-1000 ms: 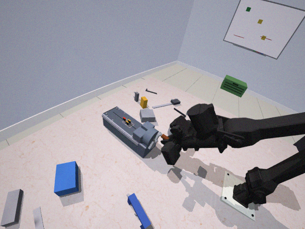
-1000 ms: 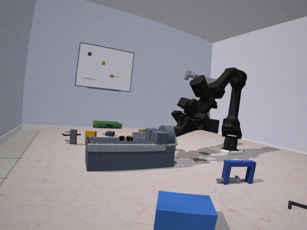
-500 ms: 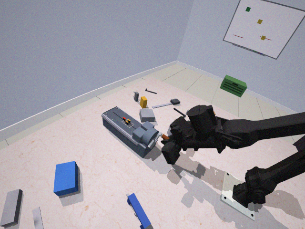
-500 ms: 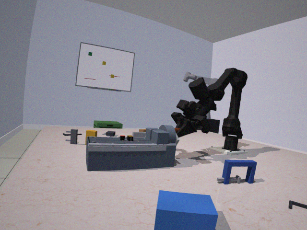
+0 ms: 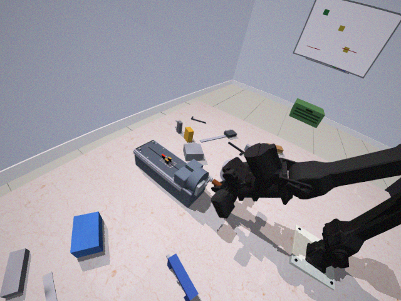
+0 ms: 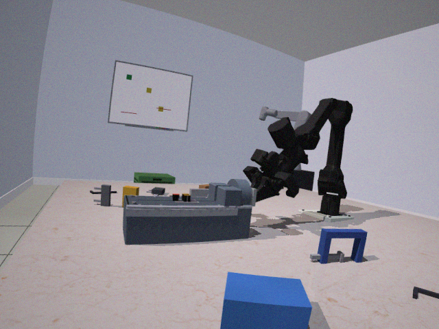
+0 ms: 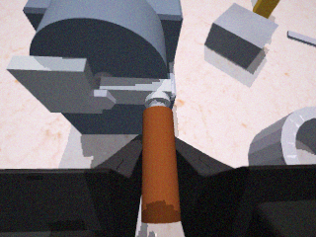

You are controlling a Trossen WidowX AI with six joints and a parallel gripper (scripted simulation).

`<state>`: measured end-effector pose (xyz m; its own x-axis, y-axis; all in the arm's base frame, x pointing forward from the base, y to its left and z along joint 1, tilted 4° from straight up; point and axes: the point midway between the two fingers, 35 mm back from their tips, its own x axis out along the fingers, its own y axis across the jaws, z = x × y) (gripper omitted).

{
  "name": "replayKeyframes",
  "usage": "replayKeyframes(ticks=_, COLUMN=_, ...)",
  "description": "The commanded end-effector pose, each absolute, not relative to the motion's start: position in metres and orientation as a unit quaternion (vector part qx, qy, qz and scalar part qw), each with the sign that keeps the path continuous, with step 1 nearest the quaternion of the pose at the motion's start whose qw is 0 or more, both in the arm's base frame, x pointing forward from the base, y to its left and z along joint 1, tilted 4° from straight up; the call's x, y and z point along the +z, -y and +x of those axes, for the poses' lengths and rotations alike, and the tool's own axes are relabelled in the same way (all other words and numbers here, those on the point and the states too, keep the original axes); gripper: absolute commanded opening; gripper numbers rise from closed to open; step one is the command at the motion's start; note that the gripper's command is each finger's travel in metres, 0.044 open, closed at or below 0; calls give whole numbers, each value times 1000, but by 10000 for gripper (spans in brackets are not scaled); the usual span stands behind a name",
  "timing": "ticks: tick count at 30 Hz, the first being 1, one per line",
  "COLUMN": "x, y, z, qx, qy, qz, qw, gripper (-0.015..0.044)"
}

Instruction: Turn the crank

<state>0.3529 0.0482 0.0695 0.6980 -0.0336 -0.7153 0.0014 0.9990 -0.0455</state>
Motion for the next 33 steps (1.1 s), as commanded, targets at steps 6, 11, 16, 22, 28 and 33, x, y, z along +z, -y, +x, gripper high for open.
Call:
replayKeyframes(ticks=6, x=64, y=-48, z=353, qx=-11, qy=-393, qz=-22, qw=919, gripper=0)
replayKeyframes(ticks=11, x=64, y=-48, z=353, qx=-11, qy=-393, qz=-22, qw=919, gripper=0)
replayKeyframes(ticks=16, x=64, y=-48, z=353, qx=-11, qy=-393, qz=-22, qw=919, gripper=0)
replayKeyframes(ticks=22, x=65, y=-48, z=353, qx=-10, qy=-393, qz=-22, qw=919, gripper=0)
replayKeyframes(ticks=28, x=65, y=-48, z=353, qx=-10, qy=-393, qz=-22, qw=919, gripper=0)
replayKeyframes(ticks=33, x=65, y=-48, z=353, qx=-10, qy=-393, qz=-22, qw=919, gripper=131)
